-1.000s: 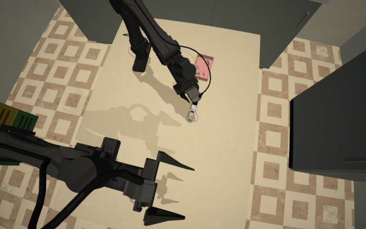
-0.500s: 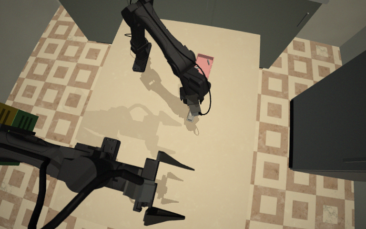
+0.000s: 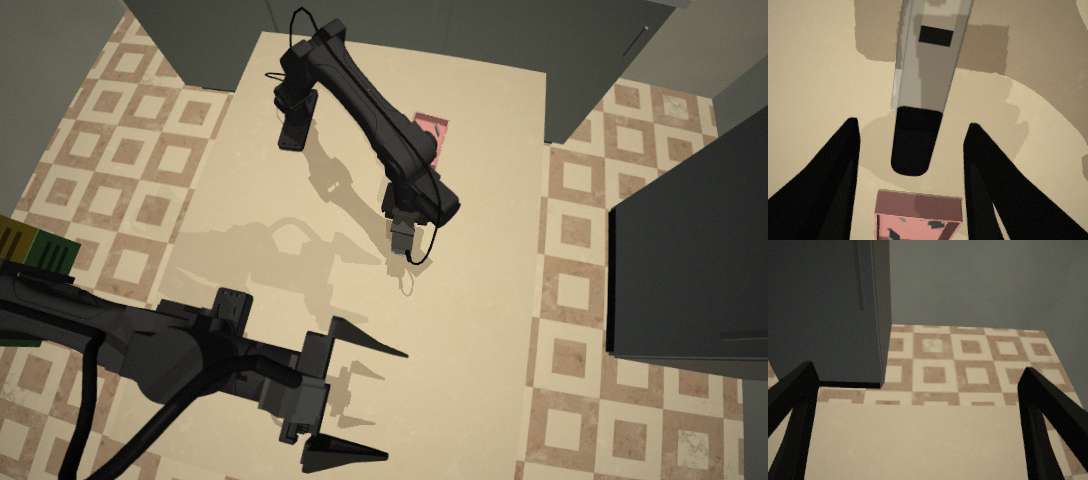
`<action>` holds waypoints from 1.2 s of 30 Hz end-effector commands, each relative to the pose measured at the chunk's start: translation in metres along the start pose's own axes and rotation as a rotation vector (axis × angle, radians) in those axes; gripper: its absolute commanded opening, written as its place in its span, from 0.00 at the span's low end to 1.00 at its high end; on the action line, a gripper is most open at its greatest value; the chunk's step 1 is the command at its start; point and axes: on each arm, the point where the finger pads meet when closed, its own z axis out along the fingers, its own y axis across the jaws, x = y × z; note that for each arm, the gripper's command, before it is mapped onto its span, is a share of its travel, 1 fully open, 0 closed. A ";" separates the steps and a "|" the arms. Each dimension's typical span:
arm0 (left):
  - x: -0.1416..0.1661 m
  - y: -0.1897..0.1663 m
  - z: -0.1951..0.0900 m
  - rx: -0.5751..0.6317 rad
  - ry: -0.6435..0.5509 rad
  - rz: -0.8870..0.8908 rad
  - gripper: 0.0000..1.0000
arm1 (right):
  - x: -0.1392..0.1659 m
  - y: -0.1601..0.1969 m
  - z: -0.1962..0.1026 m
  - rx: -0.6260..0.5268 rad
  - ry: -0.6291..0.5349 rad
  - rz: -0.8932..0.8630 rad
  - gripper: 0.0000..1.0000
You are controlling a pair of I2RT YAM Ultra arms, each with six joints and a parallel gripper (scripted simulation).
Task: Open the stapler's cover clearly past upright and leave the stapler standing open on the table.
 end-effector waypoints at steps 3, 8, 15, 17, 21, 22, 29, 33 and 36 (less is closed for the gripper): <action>-0.003 -0.001 -0.004 0.057 0.034 0.078 0.46 | 0.003 -0.001 -0.003 -0.005 0.000 0.011 1.00; -0.004 0.001 -0.004 0.050 0.030 0.071 0.46 | 0.003 -0.001 -0.003 -0.005 0.000 0.011 1.00; -0.007 -0.005 0.006 0.050 0.030 0.078 0.46 | 0.003 -0.001 -0.003 -0.005 0.000 0.011 1.00; -0.007 -0.006 0.009 0.050 0.030 0.078 0.46 | 0.003 -0.001 -0.003 -0.005 0.000 0.011 1.00; -0.007 -0.006 0.014 0.050 0.030 0.078 0.46 | 0.003 -0.001 -0.003 -0.005 0.000 0.011 1.00; -0.007 -0.006 0.014 0.050 0.030 0.078 0.46 | 0.003 -0.001 -0.003 -0.005 0.000 0.011 1.00; -0.006 -0.008 0.028 0.058 0.035 0.078 0.46 | 0.003 -0.001 -0.003 -0.005 0.000 0.011 1.00; -0.006 -0.008 0.034 0.058 0.035 0.078 0.46 | 0.003 -0.001 -0.003 -0.005 0.000 0.011 1.00; -0.005 -0.008 0.039 0.058 0.035 0.078 0.46 | 0.003 -0.001 -0.003 -0.005 0.000 0.011 1.00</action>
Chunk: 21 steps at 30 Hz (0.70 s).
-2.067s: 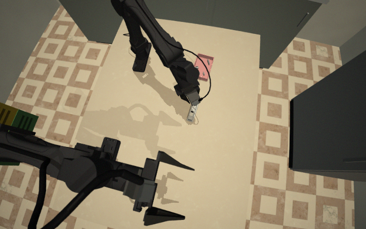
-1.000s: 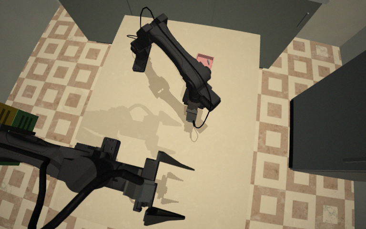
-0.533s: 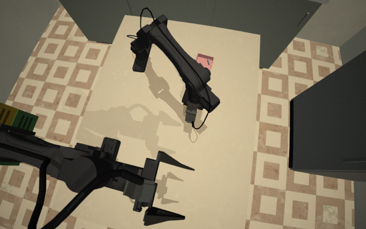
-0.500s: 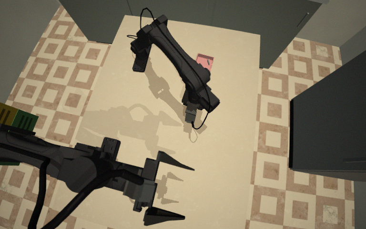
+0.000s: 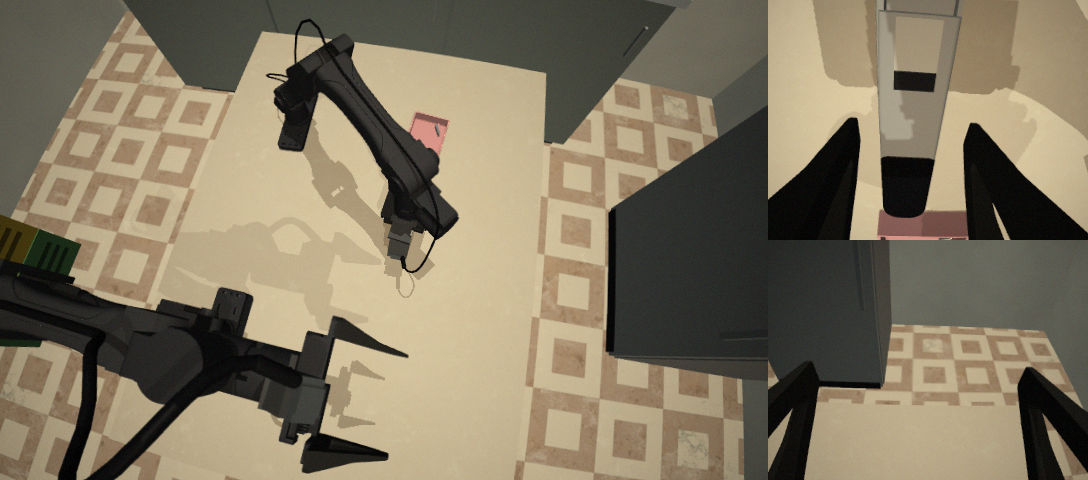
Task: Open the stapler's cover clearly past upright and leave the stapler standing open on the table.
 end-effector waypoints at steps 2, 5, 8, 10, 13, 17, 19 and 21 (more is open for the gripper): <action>-0.005 -0.001 0.012 0.000 -0.001 0.011 0.46 | 0.003 -0.001 -0.003 -0.005 0.000 0.011 1.00; -0.005 -0.001 0.016 0.000 -0.001 0.011 0.46 | 0.003 -0.001 -0.003 -0.005 0.000 0.011 1.00; -0.005 -0.001 0.018 0.000 -0.001 0.011 0.46 | 0.003 -0.001 -0.003 -0.005 0.000 0.011 1.00; -0.005 -0.001 0.018 0.000 -0.001 0.011 0.46 | 0.003 -0.001 -0.003 -0.005 0.000 0.011 1.00; -0.005 -0.001 0.015 -0.003 -0.003 0.011 0.37 | 0.003 -0.001 -0.003 -0.005 0.000 0.011 1.00; -0.003 0.001 0.011 -0.006 -0.005 0.005 0.33 | 0.003 -0.001 -0.003 -0.005 0.000 0.011 1.00; -0.003 0.001 0.011 -0.006 -0.005 0.005 0.29 | 0.003 -0.001 -0.003 -0.005 0.000 0.011 1.00; -0.003 0.001 0.011 -0.006 -0.005 0.005 0.29 | 0.000 0.001 -0.001 -0.011 -0.003 0.011 1.00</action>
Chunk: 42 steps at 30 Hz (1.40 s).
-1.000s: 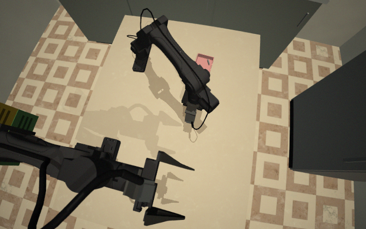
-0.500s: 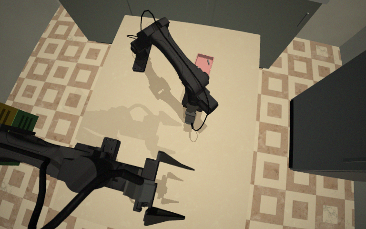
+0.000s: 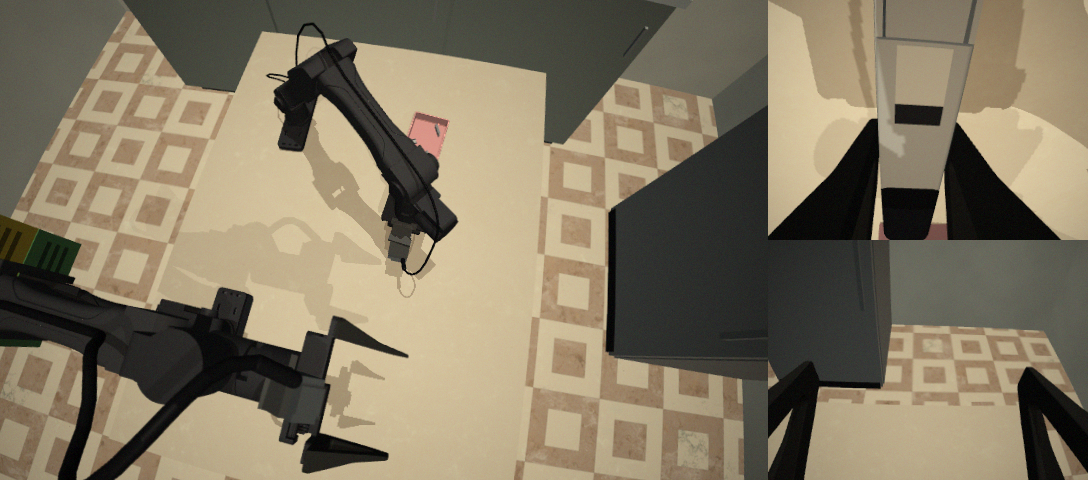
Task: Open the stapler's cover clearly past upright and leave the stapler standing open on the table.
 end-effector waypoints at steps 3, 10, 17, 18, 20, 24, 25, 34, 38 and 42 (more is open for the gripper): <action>-0.002 0.000 -0.003 -0.007 -0.005 0.005 0.24 | 0.000 0.001 -0.001 -0.011 -0.003 0.011 1.00; -0.001 0.000 0.001 0.002 0.000 0.010 0.16 | 0.000 0.001 -0.001 -0.011 -0.003 0.011 1.00; -0.001 0.001 -0.003 -0.007 -0.005 0.005 0.11 | 0.000 0.001 -0.001 -0.011 -0.003 0.011 1.00; 0.000 -0.001 -0.003 0.006 0.002 0.010 0.18 | 0.000 0.001 -0.001 -0.011 -0.003 0.011 1.00; -0.001 0.001 -0.016 -0.009 -0.007 0.010 0.18 | 0.000 0.001 -0.001 -0.011 -0.003 0.011 1.00; -0.001 0.001 -0.041 -0.013 -0.009 0.010 0.18 | 0.000 0.001 -0.001 -0.011 -0.003 0.011 1.00; -0.001 0.001 -0.047 -0.013 -0.009 0.009 0.18 | 0.000 0.001 -0.001 -0.011 -0.003 0.011 1.00; -0.011 -0.001 -0.054 -0.044 -0.029 -0.022 0.18 | 0.000 0.001 -0.001 -0.011 -0.003 0.011 1.00; -0.020 -0.021 -0.050 -0.052 -0.039 -0.041 0.18 | 0.000 0.001 -0.001 -0.011 -0.003 0.011 1.00; -0.030 -0.062 -0.045 -0.040 -0.037 -0.047 0.18 | 0.000 0.001 -0.001 -0.011 -0.003 0.011 1.00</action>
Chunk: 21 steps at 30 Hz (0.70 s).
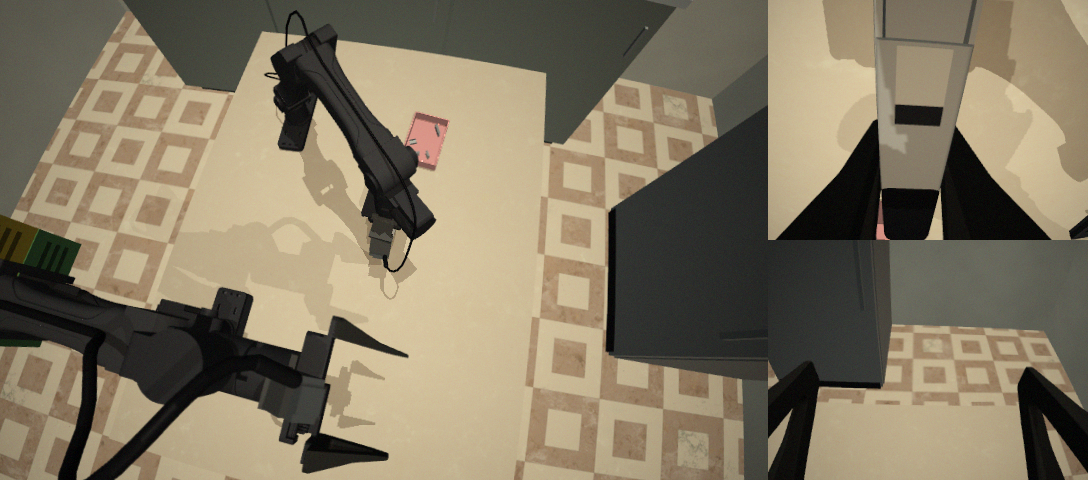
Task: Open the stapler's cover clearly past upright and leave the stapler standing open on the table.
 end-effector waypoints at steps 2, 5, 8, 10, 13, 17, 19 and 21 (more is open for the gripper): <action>-0.022 -0.046 -0.014 -0.042 -0.043 -0.016 0.18 | 0.000 0.001 -0.001 -0.011 -0.003 0.011 1.00; -0.027 -0.074 -0.011 -0.034 -0.039 -0.011 0.18 | 0.000 0.001 -0.001 -0.011 -0.003 0.011 1.00; -0.028 -0.082 -0.010 -0.031 -0.037 -0.009 0.18 | 0.000 0.001 -0.001 -0.011 -0.003 0.011 1.00; -0.030 -0.097 -0.009 -0.034 -0.029 -0.002 0.18 | 0.000 0.001 -0.001 -0.011 -0.003 0.011 1.00; -0.031 -0.117 -0.007 -0.012 -0.018 0.008 0.18 | 0.000 0.001 -0.001 -0.011 -0.003 0.011 1.00; -0.033 -0.133 -0.002 0.020 0.000 0.025 0.18 | 0.000 0.001 -0.001 -0.011 -0.003 0.011 1.00; -0.036 -0.131 -0.002 0.007 -0.009 0.039 0.18 | 0.000 0.001 -0.001 -0.011 -0.003 0.011 1.00; -0.037 -0.128 -0.006 -0.001 -0.020 -0.001 0.18 | 0.000 0.001 -0.001 -0.011 -0.003 0.011 1.00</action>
